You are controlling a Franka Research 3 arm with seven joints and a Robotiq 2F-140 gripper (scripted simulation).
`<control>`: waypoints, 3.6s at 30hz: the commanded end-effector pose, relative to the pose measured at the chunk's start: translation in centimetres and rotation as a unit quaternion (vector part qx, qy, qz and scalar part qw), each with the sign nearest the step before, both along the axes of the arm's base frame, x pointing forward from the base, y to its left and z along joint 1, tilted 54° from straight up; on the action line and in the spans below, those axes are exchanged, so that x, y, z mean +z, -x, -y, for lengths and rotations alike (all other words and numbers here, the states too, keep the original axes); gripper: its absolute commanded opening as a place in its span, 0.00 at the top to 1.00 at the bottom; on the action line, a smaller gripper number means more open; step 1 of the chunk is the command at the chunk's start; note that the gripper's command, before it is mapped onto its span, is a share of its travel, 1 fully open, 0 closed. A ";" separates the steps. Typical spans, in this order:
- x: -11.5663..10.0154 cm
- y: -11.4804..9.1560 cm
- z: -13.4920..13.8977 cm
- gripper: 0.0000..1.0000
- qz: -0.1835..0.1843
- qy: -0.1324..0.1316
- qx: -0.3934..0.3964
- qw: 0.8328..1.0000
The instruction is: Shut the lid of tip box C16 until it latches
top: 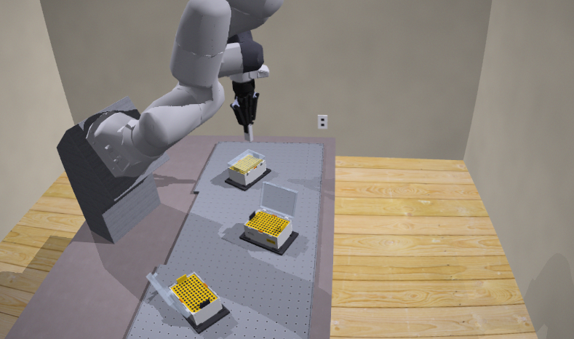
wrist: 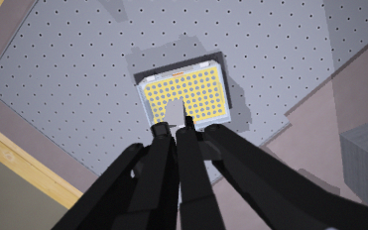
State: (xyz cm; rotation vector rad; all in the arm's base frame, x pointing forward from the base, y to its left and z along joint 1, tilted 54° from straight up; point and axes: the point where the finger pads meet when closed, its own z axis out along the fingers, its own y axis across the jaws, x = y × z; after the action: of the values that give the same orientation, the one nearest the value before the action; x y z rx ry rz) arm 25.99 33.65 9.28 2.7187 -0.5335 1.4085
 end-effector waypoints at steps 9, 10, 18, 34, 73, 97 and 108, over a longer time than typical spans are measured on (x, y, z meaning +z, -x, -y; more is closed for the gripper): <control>1.3 1.3 0.0 1.00 0.003 0.006 -0.005 1.000; 1.4 1.5 0.0 1.00 0.003 0.006 -0.005 1.000; 1.7 1.9 -0.1 1.00 0.003 0.006 -0.005 1.000; 1.7 1.9 -0.1 1.00 0.003 0.006 -0.005 1.000; -2.3 0.6 -0.1 1.00 0.003 0.006 -0.005 1.000; -7.3 -1.1 -0.2 1.00 0.003 0.006 -0.005 1.000; -7.3 -1.1 -0.2 1.00 0.003 0.006 -0.005 1.000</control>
State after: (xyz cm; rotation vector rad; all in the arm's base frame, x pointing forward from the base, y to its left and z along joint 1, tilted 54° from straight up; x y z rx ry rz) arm 27.13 33.69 2.06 2.6924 -0.5177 1.4144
